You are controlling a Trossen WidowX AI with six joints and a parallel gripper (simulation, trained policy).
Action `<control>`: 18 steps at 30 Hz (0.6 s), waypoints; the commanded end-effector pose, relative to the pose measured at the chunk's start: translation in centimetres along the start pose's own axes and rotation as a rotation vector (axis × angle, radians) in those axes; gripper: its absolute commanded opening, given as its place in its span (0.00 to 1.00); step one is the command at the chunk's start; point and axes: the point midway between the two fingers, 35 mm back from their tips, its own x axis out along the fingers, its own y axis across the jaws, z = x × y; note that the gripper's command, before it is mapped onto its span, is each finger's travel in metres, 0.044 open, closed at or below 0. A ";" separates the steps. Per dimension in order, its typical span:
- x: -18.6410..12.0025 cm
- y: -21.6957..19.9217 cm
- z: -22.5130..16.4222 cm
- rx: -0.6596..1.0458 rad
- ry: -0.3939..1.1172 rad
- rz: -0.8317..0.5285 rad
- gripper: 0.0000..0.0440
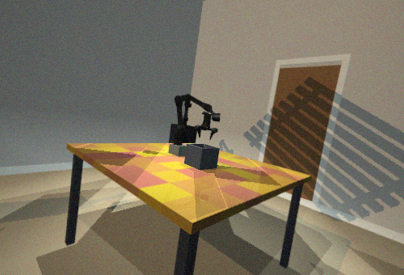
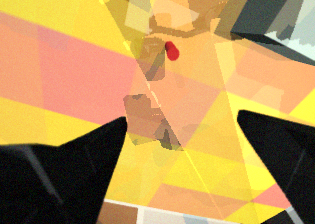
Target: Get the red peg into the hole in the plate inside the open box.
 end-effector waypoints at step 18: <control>5.4 -2.5 3.4 0.065 -0.201 -0.112 1.00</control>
